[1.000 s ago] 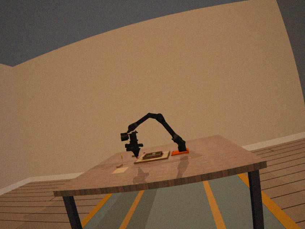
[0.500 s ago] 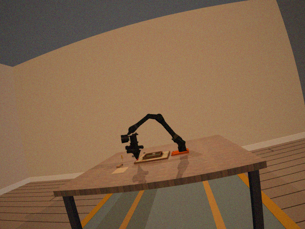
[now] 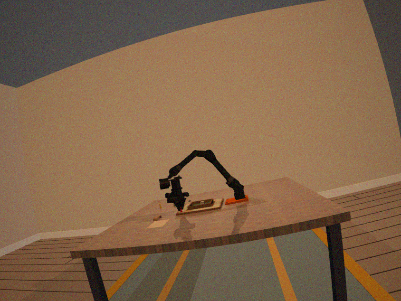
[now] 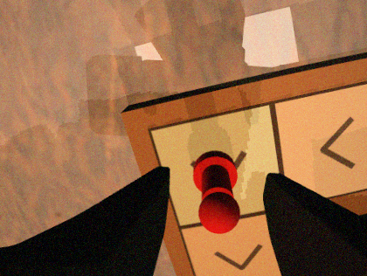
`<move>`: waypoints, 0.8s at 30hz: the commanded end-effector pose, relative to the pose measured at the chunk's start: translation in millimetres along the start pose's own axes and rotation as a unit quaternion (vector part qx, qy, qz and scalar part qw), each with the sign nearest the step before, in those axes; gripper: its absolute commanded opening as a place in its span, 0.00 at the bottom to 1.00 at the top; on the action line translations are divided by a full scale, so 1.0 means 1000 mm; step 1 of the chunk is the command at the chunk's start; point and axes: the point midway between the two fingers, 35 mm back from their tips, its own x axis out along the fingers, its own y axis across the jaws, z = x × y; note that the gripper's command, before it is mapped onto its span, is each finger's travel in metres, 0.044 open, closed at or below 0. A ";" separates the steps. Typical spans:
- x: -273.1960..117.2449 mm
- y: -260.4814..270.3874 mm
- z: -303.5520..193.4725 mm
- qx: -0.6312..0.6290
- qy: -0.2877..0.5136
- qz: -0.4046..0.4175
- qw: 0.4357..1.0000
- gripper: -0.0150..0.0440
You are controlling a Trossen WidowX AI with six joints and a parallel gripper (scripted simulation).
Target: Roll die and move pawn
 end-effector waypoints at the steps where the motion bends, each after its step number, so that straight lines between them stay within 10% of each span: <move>1: -0.003 0.000 0.000 0.000 0.000 0.000 1.000 0.70; 8: -0.050 0.001 0.000 0.002 0.004 -0.005 1.000 1.00; 24: -0.127 -0.119 -0.107 -0.100 0.009 -0.008 0.995 1.00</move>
